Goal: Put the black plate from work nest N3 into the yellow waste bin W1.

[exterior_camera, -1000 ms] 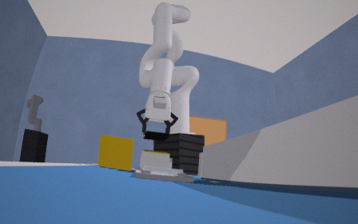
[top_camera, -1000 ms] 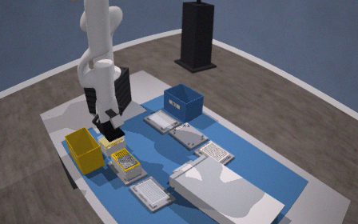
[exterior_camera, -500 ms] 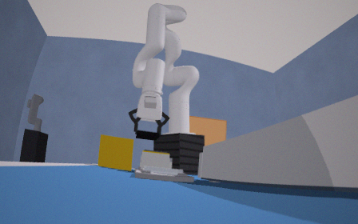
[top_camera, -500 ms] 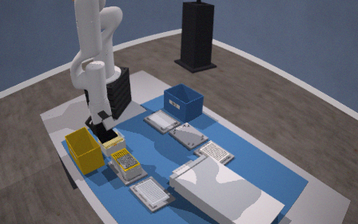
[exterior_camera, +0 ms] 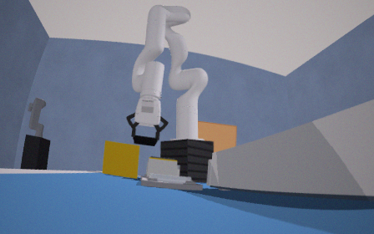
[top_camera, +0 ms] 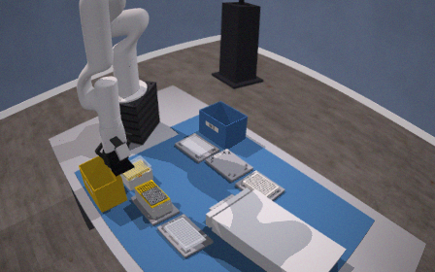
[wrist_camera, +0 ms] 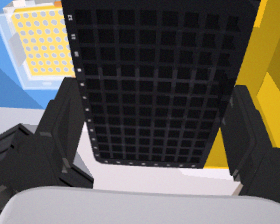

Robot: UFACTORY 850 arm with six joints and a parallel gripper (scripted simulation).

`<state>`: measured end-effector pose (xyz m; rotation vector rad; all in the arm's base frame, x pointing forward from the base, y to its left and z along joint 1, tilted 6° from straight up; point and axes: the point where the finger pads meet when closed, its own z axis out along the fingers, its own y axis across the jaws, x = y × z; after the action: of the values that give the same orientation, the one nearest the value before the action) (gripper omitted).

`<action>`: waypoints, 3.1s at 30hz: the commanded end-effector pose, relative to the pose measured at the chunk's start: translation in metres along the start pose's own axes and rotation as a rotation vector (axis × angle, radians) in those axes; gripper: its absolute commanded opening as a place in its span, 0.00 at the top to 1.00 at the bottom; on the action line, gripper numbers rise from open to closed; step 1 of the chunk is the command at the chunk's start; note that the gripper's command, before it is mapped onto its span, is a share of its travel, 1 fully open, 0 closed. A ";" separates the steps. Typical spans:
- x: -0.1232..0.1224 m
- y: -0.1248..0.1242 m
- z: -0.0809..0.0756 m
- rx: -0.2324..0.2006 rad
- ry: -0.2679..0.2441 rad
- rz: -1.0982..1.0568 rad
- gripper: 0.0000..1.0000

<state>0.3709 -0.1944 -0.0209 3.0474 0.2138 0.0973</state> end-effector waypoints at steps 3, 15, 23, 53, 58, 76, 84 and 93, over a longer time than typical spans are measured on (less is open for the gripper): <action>-0.004 0.015 0.000 -0.001 0.001 0.000 1.00; -0.013 0.041 0.000 -0.001 0.001 0.000 1.00; -0.020 0.061 0.000 -0.001 0.001 0.000 1.00; -0.028 0.083 0.000 -0.001 0.001 0.000 1.00; -0.028 0.083 0.000 -0.001 0.001 0.000 0.00; -0.028 0.083 0.000 -0.001 0.001 0.000 0.00; -0.026 0.079 -0.002 -0.001 0.001 0.000 0.00; -0.011 0.043 -0.012 -0.001 0.001 0.000 0.00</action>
<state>0.3616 -0.2470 -0.0083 3.0484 0.2144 0.0983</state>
